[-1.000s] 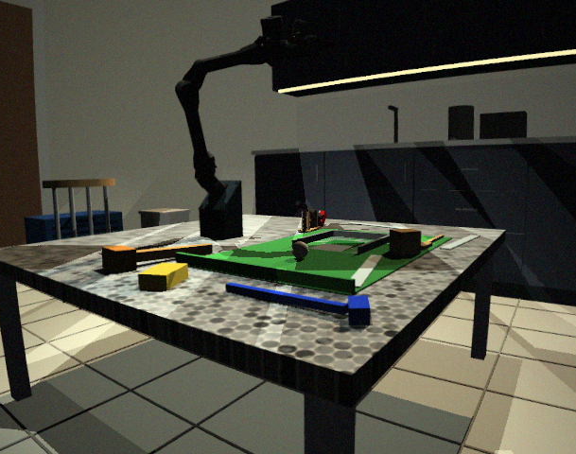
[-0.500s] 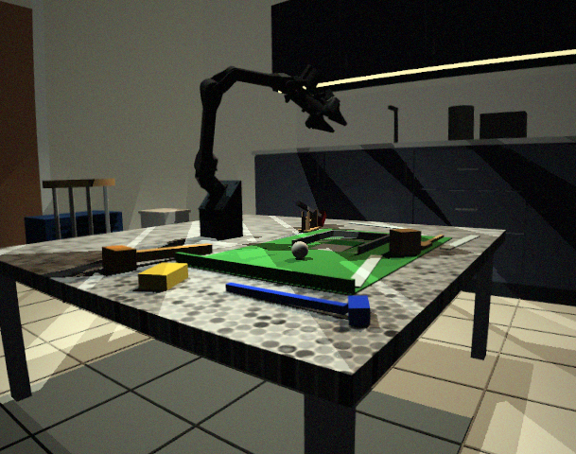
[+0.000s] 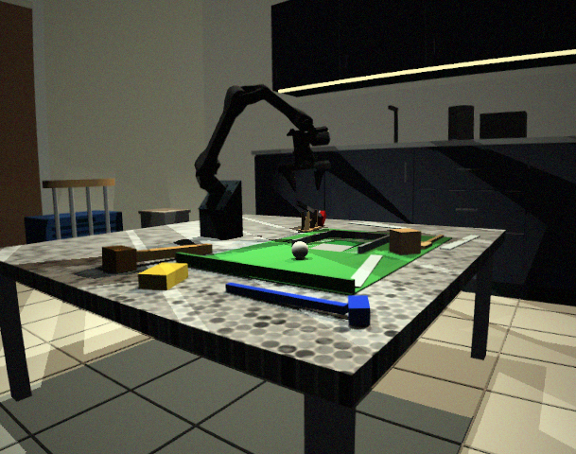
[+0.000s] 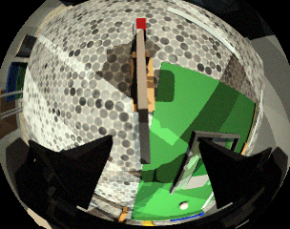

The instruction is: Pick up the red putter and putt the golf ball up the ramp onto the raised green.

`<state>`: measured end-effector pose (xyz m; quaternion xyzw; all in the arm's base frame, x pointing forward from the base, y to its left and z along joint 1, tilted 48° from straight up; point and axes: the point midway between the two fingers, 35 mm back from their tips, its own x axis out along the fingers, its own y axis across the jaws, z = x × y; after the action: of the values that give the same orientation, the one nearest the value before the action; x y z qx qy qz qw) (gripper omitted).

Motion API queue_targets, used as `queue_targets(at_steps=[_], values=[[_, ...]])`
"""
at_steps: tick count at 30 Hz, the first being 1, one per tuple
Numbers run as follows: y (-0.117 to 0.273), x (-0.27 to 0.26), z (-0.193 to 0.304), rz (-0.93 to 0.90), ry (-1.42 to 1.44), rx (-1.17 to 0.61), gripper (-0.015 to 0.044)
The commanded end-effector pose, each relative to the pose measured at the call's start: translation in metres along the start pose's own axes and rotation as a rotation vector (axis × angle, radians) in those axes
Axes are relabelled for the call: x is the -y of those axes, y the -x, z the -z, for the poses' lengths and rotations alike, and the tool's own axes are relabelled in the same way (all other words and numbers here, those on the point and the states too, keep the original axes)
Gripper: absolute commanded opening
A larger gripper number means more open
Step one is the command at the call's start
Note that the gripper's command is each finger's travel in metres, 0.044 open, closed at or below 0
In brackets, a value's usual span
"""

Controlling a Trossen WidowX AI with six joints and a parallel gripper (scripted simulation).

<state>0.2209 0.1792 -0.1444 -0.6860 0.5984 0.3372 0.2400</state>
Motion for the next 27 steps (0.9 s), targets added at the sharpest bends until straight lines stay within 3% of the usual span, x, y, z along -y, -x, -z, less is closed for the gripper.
queue_targets(at_steps=[1,27], values=[[-0.016,-0.014,0.012,-0.067,0.086,-0.086,0.0440],[-0.068,-0.015,0.015,-0.067,0.085,-0.088,0.0440]])
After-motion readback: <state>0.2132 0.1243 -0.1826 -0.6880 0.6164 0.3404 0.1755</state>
